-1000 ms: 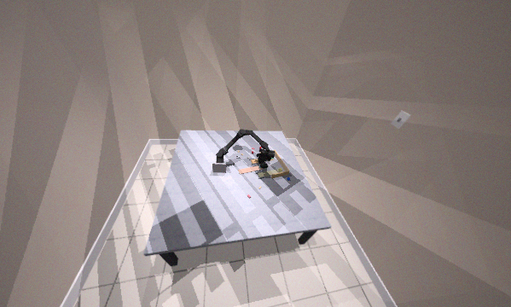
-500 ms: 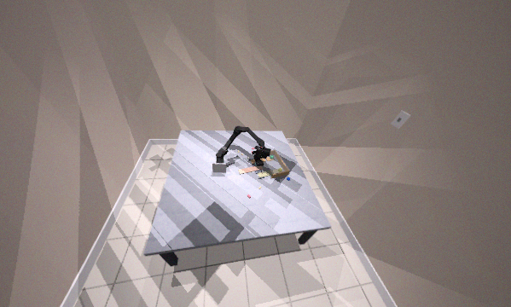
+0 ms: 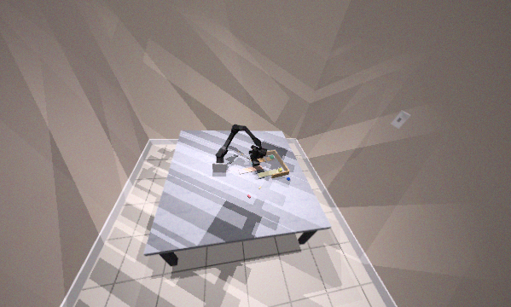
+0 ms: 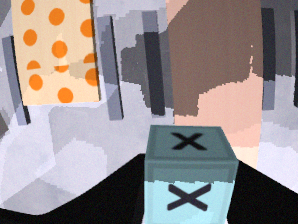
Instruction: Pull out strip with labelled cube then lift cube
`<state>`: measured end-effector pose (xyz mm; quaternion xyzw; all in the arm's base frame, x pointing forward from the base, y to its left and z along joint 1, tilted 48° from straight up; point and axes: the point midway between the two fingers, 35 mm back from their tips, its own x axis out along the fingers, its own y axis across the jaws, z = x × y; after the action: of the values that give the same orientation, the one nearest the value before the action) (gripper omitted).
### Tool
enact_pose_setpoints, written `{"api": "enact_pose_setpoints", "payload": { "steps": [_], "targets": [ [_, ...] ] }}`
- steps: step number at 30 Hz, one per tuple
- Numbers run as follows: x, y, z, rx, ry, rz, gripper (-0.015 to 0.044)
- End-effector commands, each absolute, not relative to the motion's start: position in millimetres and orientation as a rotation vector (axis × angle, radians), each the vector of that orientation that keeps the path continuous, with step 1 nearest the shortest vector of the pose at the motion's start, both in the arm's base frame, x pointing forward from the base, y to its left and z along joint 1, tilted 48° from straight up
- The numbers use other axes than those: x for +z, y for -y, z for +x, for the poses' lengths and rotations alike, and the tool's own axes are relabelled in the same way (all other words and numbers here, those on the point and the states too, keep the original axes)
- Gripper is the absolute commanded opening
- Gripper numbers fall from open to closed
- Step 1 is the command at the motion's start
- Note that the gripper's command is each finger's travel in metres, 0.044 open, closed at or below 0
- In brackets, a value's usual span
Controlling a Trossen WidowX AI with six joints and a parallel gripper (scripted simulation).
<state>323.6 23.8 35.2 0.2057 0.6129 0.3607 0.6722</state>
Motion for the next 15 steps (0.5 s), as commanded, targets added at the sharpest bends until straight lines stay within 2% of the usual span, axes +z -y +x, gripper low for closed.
{"api": "enact_pose_setpoints", "payload": {
  "steps": [1, 15],
  "targets": [
    [33, -21, 307, 0.811, -1.376, 0.458, 0.0],
    [57, 6, 301, 0.81, -1.378, 0.457, 0.0]
  ]
}}
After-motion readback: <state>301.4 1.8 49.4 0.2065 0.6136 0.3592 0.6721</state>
